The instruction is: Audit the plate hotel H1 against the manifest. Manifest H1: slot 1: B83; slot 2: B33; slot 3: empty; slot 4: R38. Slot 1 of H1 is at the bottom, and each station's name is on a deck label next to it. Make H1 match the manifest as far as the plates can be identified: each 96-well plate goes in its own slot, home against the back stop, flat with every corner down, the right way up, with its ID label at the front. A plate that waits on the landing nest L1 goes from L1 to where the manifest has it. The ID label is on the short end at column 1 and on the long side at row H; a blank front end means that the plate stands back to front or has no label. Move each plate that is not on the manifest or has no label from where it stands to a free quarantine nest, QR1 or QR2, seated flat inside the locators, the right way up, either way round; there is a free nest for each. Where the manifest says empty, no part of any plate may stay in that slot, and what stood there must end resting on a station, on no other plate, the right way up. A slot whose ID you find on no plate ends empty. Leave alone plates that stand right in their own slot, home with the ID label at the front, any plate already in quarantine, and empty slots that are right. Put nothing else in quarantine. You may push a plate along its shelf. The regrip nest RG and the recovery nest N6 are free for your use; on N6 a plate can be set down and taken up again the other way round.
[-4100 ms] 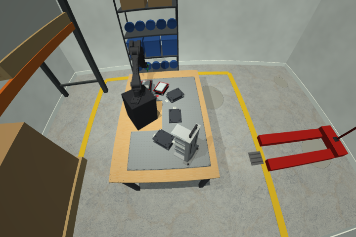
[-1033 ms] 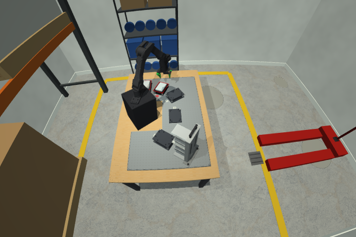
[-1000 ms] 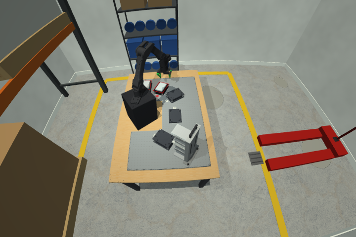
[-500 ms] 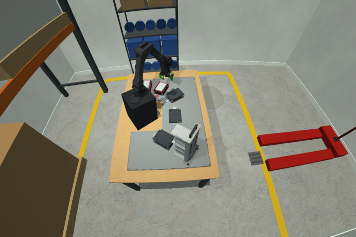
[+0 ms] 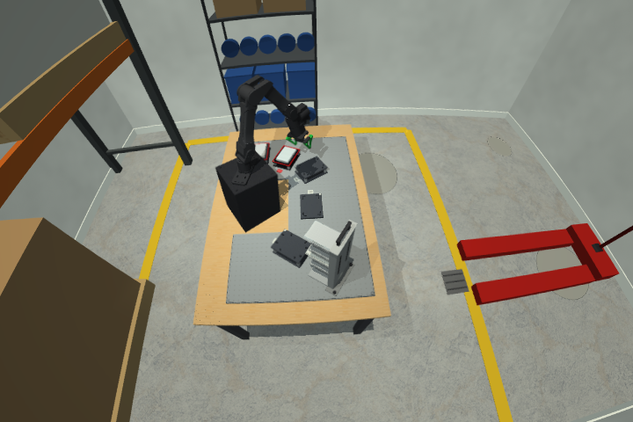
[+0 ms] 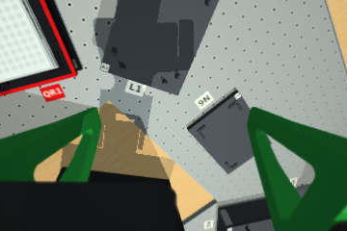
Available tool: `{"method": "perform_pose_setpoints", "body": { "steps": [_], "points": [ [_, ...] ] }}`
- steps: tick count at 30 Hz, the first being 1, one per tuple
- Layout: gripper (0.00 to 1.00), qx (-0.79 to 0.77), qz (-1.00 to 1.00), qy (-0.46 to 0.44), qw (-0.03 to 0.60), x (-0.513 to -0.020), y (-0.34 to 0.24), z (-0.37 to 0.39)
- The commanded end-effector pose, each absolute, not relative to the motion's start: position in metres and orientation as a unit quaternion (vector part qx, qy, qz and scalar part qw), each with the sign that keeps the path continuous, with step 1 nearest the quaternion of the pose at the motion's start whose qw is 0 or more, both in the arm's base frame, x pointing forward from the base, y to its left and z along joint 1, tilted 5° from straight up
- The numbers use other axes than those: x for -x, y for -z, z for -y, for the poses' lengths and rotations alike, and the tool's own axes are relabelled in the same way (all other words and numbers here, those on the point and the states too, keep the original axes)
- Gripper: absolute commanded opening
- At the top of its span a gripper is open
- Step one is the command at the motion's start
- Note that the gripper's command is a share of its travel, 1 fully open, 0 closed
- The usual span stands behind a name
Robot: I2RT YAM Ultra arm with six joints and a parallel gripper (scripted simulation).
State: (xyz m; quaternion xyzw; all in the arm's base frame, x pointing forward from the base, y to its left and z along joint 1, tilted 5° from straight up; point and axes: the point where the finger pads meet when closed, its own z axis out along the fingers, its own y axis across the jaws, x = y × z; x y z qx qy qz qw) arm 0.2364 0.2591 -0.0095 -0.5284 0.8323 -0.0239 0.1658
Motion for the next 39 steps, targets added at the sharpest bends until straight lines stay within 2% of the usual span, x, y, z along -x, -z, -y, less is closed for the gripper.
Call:
{"method": "perform_pose_setpoints", "body": {
  "steps": [1, 21, 22, 38, 39],
  "points": [
    [1.00, 0.491, -0.846, 0.018, 0.204, -0.252, -0.002, -0.257],
    [1.00, 0.375, -0.891, 0.023, 0.254, -0.291, -0.003, -0.221],
    [1.00, 0.365, -0.891, 0.018, 0.270, -0.302, -0.012, -0.226],
    [1.00, 0.263, -0.921, 0.031, 0.284, -0.325, 0.005, -0.184],
    [1.00, 0.250, -0.917, 0.024, 0.309, -0.339, -0.011, -0.190]
  ]
}}
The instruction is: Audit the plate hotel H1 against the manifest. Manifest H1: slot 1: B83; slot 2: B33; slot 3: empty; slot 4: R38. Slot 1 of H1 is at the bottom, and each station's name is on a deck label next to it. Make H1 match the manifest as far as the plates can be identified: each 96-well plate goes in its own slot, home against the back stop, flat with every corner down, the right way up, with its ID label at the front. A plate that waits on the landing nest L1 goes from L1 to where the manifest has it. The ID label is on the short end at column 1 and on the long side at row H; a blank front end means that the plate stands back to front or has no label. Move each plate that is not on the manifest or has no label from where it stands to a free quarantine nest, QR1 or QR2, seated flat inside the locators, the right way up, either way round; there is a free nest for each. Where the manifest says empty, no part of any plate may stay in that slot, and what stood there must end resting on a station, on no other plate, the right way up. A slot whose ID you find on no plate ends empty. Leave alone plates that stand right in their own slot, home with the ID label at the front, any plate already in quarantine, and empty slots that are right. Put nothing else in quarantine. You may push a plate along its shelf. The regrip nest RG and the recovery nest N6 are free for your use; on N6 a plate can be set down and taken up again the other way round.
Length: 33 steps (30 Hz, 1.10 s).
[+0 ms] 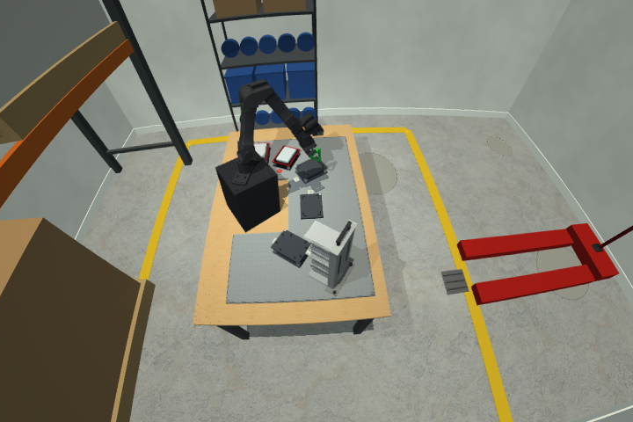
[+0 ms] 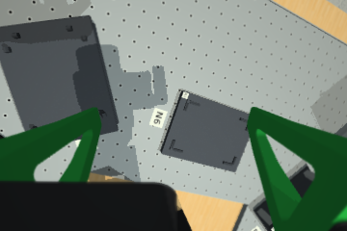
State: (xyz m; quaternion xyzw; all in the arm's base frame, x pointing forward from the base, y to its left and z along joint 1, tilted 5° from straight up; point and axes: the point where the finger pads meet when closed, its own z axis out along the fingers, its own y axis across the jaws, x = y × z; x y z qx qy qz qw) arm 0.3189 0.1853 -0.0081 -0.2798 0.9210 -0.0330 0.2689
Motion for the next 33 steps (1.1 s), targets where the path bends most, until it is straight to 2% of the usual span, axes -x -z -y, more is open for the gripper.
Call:
{"method": "perform_pose_setpoints", "body": {
  "steps": [1, 3, 33],
  "points": [
    [1.00, 0.245, -0.921, 0.027, 0.302, -0.338, -0.004, -0.185],
    [1.00, 0.233, -0.927, 0.034, 0.291, -0.330, 0.008, -0.176],
    [1.00, 0.029, -0.931, 0.027, 0.364, -0.338, -0.003, -0.192]
  ]
}}
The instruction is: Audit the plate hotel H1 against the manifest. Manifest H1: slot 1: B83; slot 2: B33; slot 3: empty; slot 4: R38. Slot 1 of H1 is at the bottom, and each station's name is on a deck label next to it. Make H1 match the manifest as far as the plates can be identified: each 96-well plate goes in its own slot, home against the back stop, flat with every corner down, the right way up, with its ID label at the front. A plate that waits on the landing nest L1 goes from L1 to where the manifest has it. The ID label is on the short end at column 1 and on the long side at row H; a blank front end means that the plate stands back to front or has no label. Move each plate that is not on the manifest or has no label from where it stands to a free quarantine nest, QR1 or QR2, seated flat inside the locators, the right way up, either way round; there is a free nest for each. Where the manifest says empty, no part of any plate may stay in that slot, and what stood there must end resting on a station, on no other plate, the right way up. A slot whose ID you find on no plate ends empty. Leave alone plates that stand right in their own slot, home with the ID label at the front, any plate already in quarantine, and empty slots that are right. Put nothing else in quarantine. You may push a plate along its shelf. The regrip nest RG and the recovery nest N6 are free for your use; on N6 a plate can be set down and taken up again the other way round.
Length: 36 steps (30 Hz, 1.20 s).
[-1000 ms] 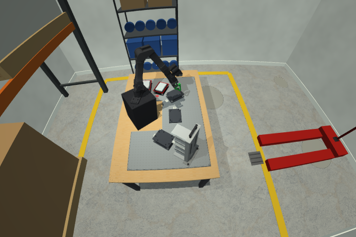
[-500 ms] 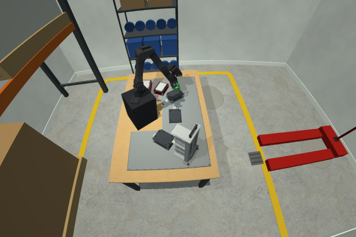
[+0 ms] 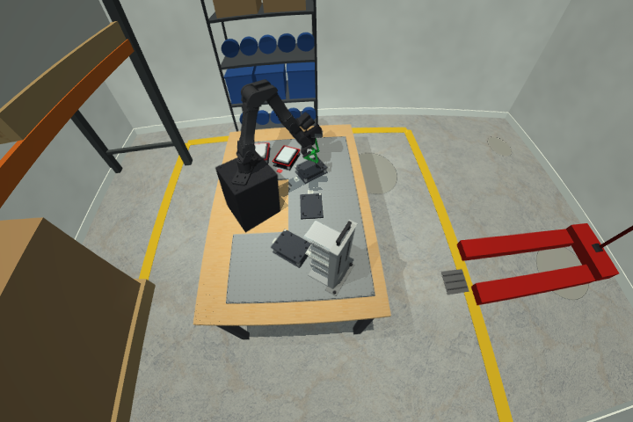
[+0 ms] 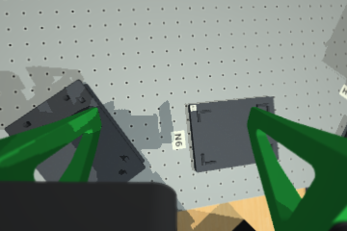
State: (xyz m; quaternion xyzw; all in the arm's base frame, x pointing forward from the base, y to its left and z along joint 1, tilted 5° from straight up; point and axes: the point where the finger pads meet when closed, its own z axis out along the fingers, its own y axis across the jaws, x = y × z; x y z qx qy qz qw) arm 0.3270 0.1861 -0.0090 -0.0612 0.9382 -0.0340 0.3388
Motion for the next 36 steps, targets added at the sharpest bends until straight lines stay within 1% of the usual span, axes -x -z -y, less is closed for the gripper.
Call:
{"method": "perform_pose_setpoints", "body": {
  "steps": [1, 6, 17, 18, 20, 30, 34, 35, 36],
  "points": [
    [1.00, 0.018, -0.927, 0.020, 0.374, -0.339, -0.014, -0.193],
    [1.00, -0.016, -0.930, 0.036, 0.366, -0.334, 0.001, -0.189],
    [1.00, -0.088, -0.919, 0.036, 0.382, -0.334, 0.000, -0.189],
    [1.00, -0.101, -0.914, 0.026, 0.392, -0.336, -0.010, -0.192],
    [1.00, -0.112, -0.915, 0.037, 0.386, -0.334, 0.001, -0.189],
    [1.00, -0.192, -0.895, 0.039, 0.400, -0.334, 0.001, -0.189],
    [1.00, -0.203, -0.890, 0.025, 0.408, -0.336, -0.011, -0.192],
    [1.00, -0.208, -0.891, 0.039, 0.403, -0.332, -0.002, -0.173],
    [1.00, -0.210, -0.889, 0.035, 0.405, -0.333, -0.002, -0.171]
  ]
}}
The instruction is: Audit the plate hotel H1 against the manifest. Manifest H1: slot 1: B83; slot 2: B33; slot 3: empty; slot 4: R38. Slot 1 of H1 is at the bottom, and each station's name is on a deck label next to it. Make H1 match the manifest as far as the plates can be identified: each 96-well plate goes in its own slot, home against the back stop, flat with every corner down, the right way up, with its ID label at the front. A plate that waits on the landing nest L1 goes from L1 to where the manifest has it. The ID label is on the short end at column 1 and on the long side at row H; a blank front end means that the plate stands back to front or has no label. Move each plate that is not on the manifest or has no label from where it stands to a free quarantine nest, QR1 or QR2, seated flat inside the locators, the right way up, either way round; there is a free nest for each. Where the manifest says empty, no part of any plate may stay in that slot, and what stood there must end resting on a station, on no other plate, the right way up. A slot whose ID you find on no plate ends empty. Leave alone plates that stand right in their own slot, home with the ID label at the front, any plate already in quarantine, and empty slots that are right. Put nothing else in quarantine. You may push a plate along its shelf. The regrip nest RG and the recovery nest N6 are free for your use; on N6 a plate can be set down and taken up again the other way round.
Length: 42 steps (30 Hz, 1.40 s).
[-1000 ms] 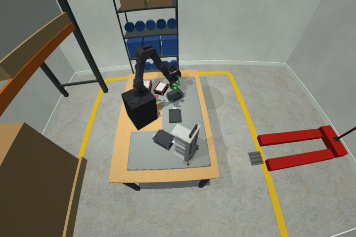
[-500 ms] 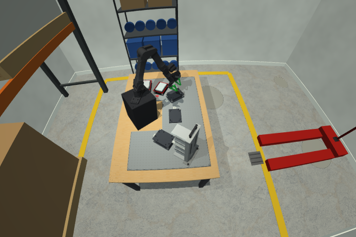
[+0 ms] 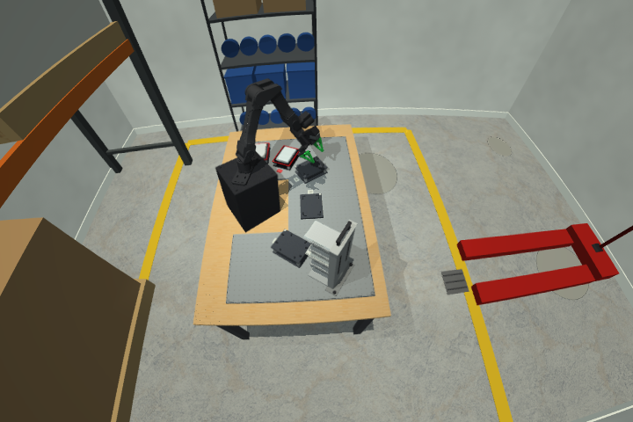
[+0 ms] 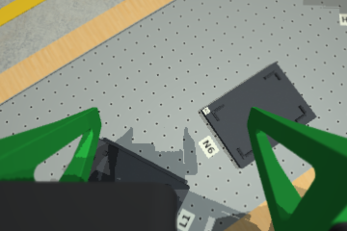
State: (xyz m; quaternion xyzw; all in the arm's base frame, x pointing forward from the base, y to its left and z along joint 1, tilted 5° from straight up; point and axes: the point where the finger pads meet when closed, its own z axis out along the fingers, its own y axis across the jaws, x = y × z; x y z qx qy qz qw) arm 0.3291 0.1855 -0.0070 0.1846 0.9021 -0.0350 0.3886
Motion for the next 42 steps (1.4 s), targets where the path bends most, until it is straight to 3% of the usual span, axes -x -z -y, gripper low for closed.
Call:
{"method": "perform_pose_setpoints", "body": {
  "steps": [1, 42],
  "points": [
    [1.00, -0.206, -0.890, 0.037, 0.405, -0.334, -0.002, -0.168],
    [1.00, -0.201, -0.892, 0.036, 0.404, -0.346, 0.006, -0.048]
  ]
}}
